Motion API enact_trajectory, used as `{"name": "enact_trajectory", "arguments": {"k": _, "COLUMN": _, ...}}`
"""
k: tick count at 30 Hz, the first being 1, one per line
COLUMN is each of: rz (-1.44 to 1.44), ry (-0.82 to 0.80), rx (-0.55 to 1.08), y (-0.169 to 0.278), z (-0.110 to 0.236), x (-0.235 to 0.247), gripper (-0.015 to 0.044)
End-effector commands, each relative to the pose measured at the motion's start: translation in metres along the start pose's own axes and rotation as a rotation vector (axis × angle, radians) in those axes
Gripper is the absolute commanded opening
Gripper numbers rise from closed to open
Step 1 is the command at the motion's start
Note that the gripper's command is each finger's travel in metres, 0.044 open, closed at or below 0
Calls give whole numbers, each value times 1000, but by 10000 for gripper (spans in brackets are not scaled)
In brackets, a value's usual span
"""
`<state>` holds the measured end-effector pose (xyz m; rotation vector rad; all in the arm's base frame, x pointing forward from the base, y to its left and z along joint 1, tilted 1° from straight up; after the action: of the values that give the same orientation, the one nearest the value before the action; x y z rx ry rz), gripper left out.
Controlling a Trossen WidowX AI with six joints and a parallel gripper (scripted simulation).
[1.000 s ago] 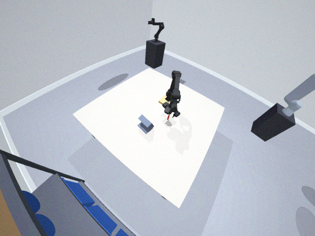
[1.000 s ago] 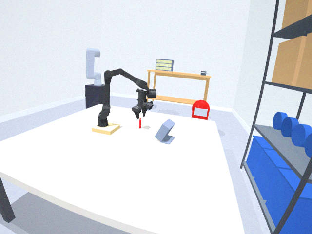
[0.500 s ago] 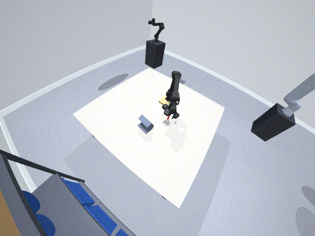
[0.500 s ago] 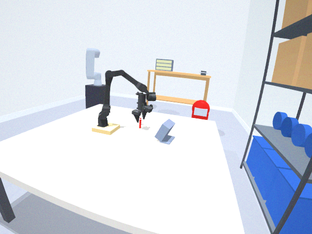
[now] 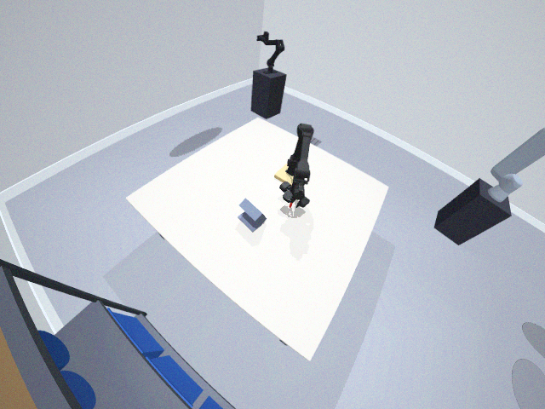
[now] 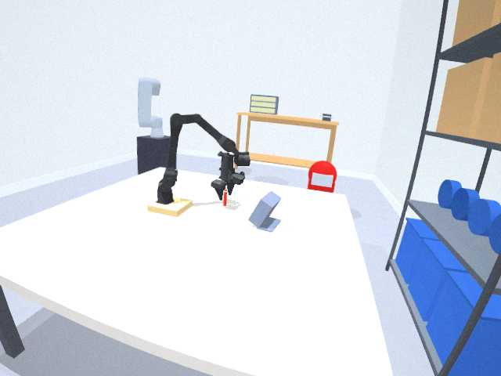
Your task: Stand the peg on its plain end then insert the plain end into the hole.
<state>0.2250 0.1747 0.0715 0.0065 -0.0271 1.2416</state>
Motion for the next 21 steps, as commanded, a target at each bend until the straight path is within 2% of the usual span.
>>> {"name": "enact_trajectory", "arguments": {"k": 1, "rz": 0, "ry": -2, "rx": -1, "y": 0, "z": 1, "x": 0, "gripper": 335}}
{"name": "enact_trajectory", "arguments": {"k": 13, "rz": 0, "ry": -2, "rx": -1, "y": 0, "z": 1, "x": 0, "gripper": 20}}
{"name": "enact_trajectory", "arguments": {"k": 16, "rz": 0, "ry": -2, "rx": -1, "y": 0, "z": 1, "x": 0, "gripper": 0}}
{"name": "enact_trajectory", "arguments": {"k": 21, "rz": 0, "ry": -2, "rx": -1, "y": 0, "z": 2, "x": 1, "gripper": 0}}
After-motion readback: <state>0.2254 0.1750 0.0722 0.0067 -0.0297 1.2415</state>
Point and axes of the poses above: the point midway between the two fingers, 35 mm back from their tips, its own z axis back along the fingers, its own x axis across the jaws, y = z × x, the point moved 2 cm from there along z, back along the fingers, and after that the axes turned 15 degrees about -z, right-handed, at the moved point
